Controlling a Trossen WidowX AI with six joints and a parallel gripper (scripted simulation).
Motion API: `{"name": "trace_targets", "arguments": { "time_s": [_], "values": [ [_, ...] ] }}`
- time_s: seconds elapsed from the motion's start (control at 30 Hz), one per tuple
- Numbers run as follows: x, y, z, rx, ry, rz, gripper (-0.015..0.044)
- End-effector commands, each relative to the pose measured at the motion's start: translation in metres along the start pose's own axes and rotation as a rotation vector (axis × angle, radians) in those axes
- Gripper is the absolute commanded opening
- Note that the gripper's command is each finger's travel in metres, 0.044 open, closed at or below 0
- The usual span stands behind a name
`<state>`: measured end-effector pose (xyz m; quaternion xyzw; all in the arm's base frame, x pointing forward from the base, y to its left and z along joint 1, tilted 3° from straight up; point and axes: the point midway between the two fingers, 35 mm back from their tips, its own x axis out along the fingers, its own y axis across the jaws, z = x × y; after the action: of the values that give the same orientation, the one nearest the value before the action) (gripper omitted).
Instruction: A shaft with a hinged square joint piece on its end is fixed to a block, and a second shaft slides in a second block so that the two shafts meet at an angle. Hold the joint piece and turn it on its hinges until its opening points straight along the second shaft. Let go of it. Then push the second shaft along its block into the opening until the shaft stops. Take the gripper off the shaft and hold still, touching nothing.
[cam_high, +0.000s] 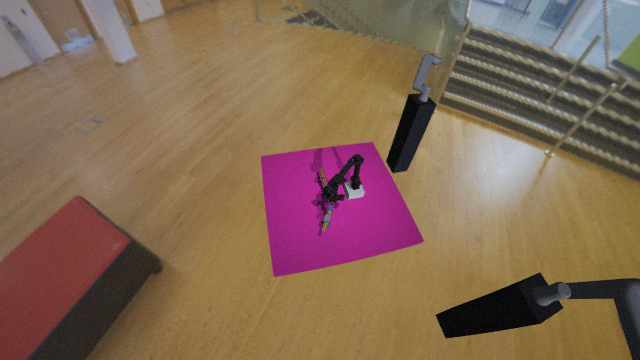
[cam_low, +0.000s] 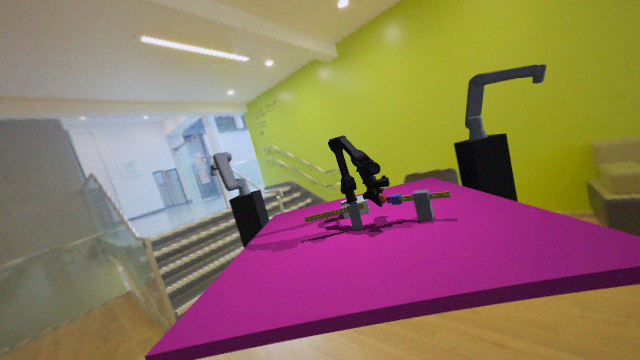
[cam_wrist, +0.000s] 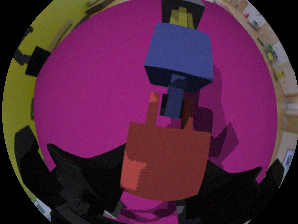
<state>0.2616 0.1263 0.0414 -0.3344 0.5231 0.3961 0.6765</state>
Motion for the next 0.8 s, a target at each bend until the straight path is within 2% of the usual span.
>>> {"name": "trace_targets", "arguments": {
  "time_s": [0.0, 0.67, 0.77],
  "values": [
    [0.0001, -0.0002, -0.0001, -0.005, -0.004, 0.001, 0.0],
    [0.0, -0.0002, 0.0, -0.002, -0.002, 0.001, 0.0],
    [0.0, -0.0002, 0.0, -0.002, -0.002, 0.001, 0.0079]
  ]
}}
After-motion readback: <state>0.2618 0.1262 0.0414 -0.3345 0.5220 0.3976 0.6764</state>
